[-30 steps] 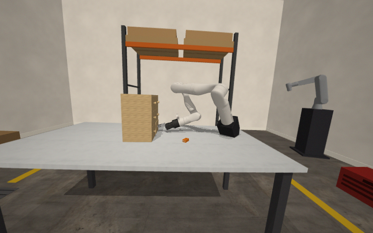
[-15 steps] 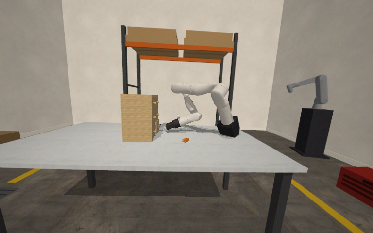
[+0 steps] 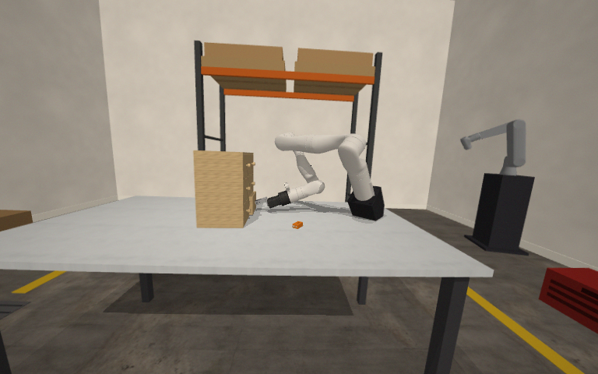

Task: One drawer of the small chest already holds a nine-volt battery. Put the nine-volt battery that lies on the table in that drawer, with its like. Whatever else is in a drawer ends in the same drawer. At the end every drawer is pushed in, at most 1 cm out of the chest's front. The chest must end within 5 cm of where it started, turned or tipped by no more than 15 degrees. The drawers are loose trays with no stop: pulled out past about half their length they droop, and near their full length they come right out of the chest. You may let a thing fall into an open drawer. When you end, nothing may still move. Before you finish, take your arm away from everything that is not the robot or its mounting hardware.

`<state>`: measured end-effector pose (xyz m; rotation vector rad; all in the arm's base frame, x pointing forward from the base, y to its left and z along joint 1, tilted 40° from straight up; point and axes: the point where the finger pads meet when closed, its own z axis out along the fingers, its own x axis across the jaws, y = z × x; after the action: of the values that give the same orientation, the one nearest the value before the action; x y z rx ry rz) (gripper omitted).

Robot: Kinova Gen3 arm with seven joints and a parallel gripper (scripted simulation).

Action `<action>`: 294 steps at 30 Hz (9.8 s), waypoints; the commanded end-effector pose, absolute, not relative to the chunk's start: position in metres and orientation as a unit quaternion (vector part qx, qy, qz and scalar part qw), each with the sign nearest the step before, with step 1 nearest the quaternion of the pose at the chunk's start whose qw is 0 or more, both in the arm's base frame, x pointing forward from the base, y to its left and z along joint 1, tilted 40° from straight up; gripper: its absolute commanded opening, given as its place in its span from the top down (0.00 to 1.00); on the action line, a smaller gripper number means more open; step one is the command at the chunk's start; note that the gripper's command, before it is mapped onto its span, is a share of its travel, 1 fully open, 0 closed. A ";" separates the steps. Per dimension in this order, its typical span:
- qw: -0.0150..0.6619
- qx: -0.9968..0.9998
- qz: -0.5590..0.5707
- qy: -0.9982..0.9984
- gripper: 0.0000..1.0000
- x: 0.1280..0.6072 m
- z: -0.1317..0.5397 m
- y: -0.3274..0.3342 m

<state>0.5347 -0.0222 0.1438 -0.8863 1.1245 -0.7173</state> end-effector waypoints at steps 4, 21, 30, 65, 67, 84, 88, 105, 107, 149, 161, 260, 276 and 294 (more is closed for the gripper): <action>0.696 -0.397 -0.321 0.505 0.63 0.531 0.141 -0.023; 0.696 -0.397 -0.321 0.505 0.63 0.522 0.136 -0.023; 0.696 -0.397 -0.321 0.505 0.63 0.516 0.133 -0.024; 0.696 -0.397 -0.321 0.505 0.63 0.499 0.124 -0.025; 0.696 -0.397 -0.321 0.505 0.63 0.498 0.124 -0.025; 0.696 -0.397 -0.321 0.505 0.63 0.493 0.121 -0.025; 0.696 -0.397 -0.321 0.505 0.63 0.492 0.120 -0.025; 0.696 -0.397 -0.321 0.505 0.63 0.489 0.119 -0.025; 0.696 -0.397 -0.321 0.505 0.63 0.489 0.119 -0.025; 0.696 -0.397 -0.321 0.505 0.51 0.488 0.119 -0.025; 0.696 -0.397 -0.321 0.505 0.33 0.488 0.119 -0.025; 0.663 -0.441 -0.289 0.531 0.33 0.361 0.133 -0.075; 0.647 -0.475 -0.259 0.538 0.33 0.355 0.140 -0.079; 0.561 -0.572 -0.170 0.573 0.33 0.328 0.149 -0.095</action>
<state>0.3247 -0.0923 0.1351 -1.2802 1.3815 -0.3878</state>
